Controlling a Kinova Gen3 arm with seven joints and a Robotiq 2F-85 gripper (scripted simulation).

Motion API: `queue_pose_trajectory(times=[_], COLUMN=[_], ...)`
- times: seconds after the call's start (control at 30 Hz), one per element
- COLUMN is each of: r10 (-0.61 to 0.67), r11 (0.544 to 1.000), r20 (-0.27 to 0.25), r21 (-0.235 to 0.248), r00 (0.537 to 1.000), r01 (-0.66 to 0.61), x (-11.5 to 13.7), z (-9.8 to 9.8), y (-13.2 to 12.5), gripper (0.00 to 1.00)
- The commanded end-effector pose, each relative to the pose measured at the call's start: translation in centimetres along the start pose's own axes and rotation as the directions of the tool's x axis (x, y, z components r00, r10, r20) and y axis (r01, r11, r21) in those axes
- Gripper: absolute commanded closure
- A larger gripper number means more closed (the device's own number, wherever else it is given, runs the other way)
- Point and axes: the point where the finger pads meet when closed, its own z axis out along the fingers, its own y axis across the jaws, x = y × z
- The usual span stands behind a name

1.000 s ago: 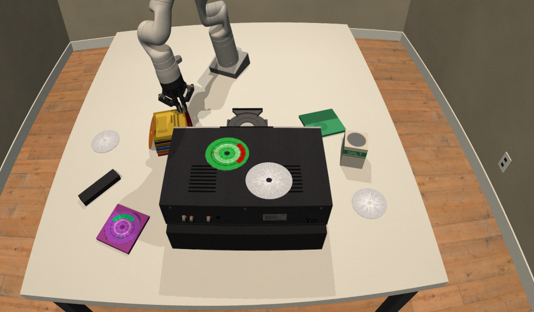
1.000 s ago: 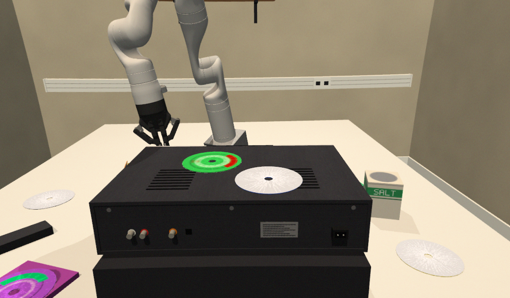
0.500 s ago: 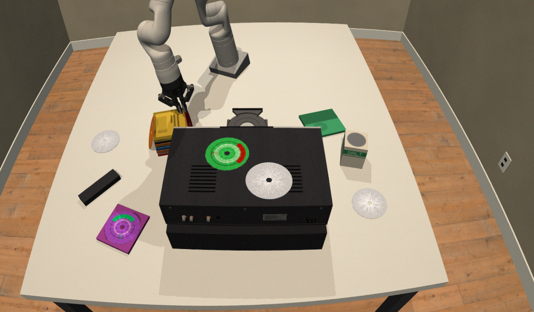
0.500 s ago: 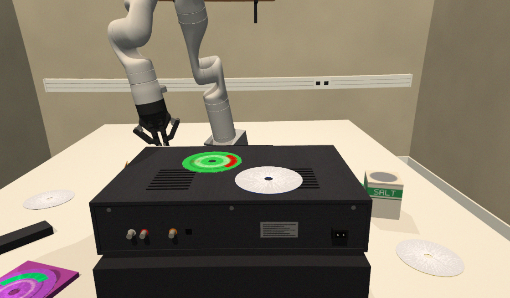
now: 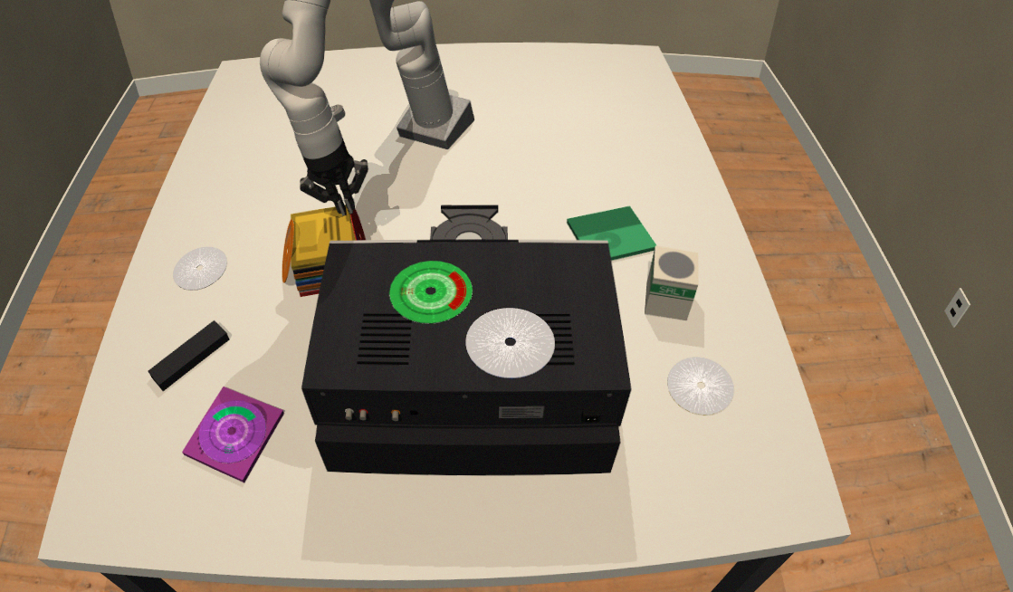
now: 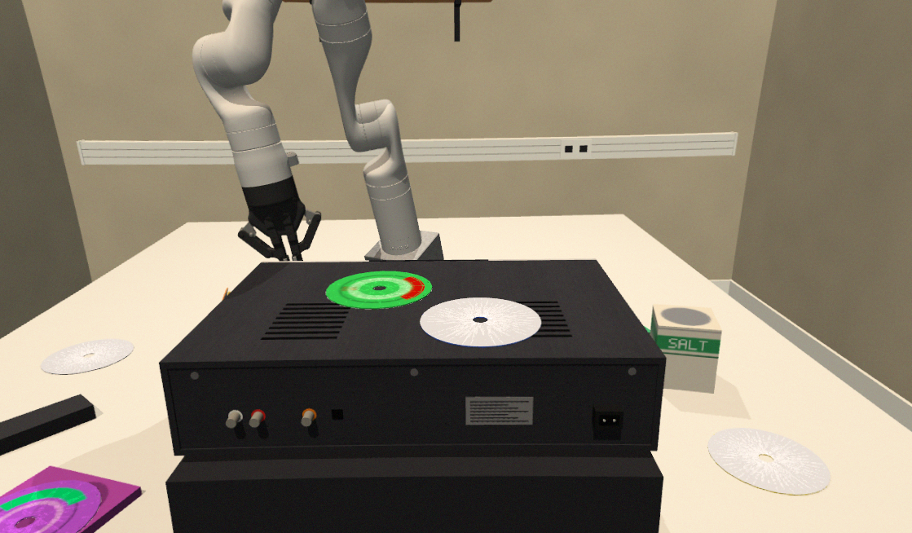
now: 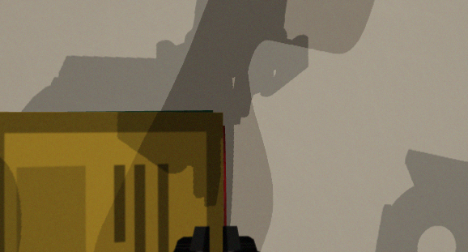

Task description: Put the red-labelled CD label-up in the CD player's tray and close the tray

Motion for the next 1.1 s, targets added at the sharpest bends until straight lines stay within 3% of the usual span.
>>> queue_pose_trajectory(times=[0.0,1.07], r10=[-0.002,-0.002], r11=[1.0,1.0], r20=[0.008,0.007], r21=[0.004,0.003], r00=[1.0,1.0], r01=[0.002,0.002], x=[-0.32,-0.51], z=[0.0,0.15], y=[-0.18,0.3], gripper=[0.84,0.84])
